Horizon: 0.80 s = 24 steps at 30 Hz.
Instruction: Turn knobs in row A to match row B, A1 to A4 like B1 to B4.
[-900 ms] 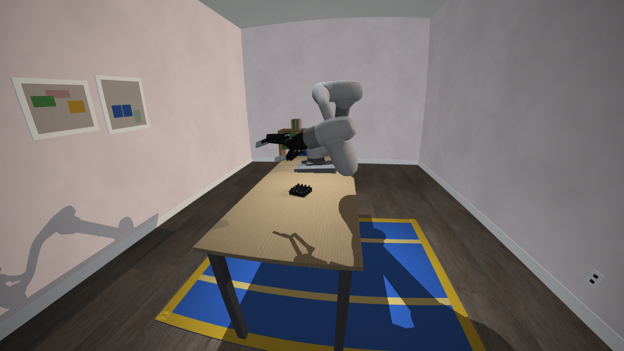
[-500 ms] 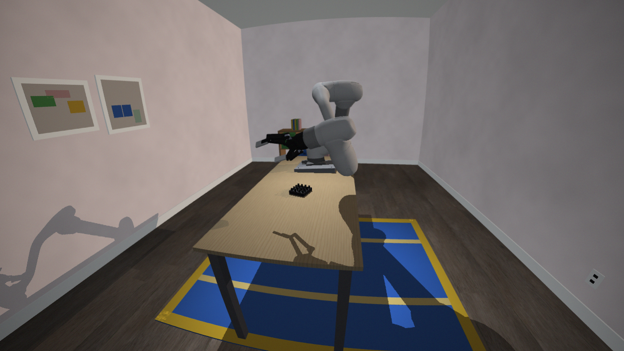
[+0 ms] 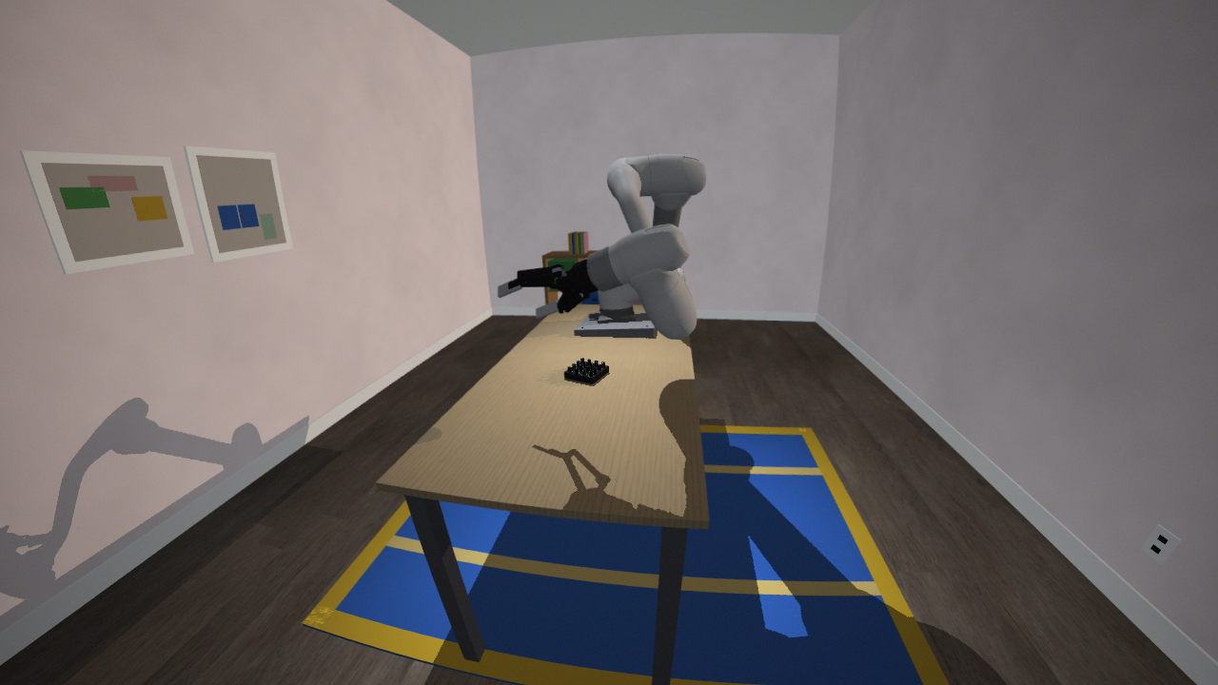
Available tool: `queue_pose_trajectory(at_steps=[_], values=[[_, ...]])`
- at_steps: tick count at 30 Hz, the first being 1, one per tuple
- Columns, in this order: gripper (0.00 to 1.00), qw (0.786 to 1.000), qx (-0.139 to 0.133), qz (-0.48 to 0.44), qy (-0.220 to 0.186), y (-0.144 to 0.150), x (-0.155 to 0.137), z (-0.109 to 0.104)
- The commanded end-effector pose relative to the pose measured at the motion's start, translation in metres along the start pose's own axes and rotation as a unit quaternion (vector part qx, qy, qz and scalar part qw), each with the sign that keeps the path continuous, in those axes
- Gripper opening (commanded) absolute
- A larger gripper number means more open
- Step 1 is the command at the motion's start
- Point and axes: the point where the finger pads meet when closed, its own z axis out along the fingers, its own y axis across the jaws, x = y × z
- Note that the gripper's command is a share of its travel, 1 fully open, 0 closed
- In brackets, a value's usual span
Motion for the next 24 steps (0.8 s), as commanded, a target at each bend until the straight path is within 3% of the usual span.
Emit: queue_pose_trajectory(at_steps=[1,7,15,22,24], values=[[1.0,0.997,-0.019,-0.071,-0.026,0.016,-0.003,0.013],[1.0,0.987,-0.037,-0.146,-0.057,0.036,-0.007,0.027],[1.0,0.939,-0.063,-0.309,-0.139,0.087,-0.013,0.05],[1.0,0.88,-0.067,-0.421,-0.21,0.131,-0.015,0.062],[1.0,0.88,-0.067,-0.421,-0.21,0.131,-0.015,0.062]])
